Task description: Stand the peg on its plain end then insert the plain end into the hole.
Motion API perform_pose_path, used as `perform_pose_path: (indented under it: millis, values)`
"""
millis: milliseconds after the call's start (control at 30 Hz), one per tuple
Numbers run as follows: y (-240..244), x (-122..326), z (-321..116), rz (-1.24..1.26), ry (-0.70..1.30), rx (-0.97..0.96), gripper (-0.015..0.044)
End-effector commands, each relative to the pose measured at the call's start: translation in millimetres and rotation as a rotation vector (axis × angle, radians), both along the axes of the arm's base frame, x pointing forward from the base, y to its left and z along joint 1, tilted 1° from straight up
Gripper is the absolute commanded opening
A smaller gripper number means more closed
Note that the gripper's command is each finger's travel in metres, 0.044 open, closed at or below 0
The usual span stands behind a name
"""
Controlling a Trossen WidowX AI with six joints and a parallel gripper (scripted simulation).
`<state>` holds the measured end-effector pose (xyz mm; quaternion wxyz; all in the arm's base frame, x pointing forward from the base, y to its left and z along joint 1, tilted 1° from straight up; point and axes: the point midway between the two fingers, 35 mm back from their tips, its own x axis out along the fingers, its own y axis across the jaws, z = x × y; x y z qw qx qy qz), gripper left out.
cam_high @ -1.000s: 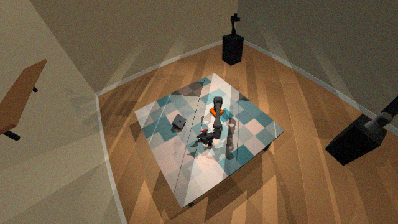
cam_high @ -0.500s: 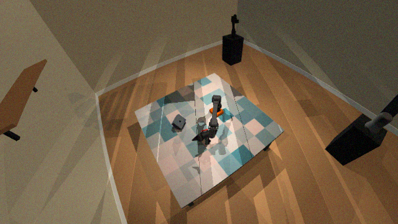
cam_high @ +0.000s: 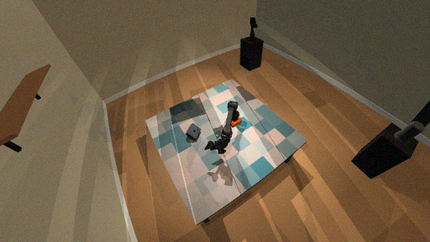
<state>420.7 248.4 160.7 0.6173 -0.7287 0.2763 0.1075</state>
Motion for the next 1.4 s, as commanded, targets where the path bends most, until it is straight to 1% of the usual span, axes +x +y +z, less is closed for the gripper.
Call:
perform_pose_path:
  millis: [0,667,1367]
  values:
    - [-9.0,-2.1,-7.5,-0.041,0.031,0.085,0.044]
    - [-52.9,-23.3,-43.3,-0.351,0.189,0.497,0.044]
    - [-93.8,-66.4,-70.6,-0.845,0.343,0.867,0.044]
